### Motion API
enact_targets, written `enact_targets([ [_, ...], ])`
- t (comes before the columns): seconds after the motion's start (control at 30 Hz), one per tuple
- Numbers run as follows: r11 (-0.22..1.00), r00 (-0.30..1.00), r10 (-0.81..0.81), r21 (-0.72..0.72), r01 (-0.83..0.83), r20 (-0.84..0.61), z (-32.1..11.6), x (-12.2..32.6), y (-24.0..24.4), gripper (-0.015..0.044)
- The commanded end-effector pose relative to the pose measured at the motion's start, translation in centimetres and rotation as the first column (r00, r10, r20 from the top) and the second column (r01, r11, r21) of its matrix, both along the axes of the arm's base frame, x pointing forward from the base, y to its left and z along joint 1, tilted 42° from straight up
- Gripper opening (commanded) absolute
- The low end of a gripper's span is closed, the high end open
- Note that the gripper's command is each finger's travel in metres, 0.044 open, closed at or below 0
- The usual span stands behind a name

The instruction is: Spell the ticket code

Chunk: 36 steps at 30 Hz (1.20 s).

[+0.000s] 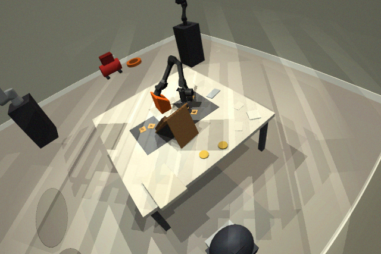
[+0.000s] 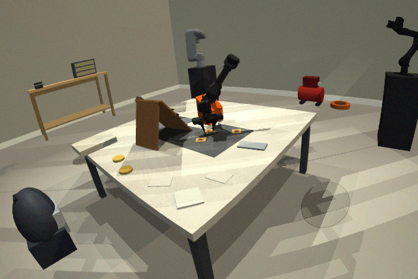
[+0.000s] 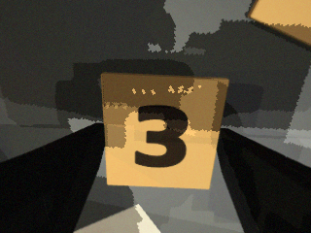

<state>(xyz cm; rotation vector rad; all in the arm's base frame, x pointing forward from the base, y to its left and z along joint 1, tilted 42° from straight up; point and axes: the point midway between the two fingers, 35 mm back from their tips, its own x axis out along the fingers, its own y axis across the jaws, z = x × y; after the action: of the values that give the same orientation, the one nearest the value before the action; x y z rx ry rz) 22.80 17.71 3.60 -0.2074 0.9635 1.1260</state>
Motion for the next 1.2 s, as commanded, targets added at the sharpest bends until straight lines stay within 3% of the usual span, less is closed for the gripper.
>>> enact_targets([
  [0.0, 1.000, 1.000, 0.004, 0.004, -0.004, 0.004, 0.3, 0.0, -0.2, 0.0000],
  [0.9, 1.000, 1.000, 0.004, 0.003, -0.004, 0.004, 1.1, -0.2, -1.5, 0.0000],
  [1.17, 0.975, 0.977, -0.215, 0.050, 0.215, 0.001, 1.8, 2.2, -2.9, 0.0000],
])
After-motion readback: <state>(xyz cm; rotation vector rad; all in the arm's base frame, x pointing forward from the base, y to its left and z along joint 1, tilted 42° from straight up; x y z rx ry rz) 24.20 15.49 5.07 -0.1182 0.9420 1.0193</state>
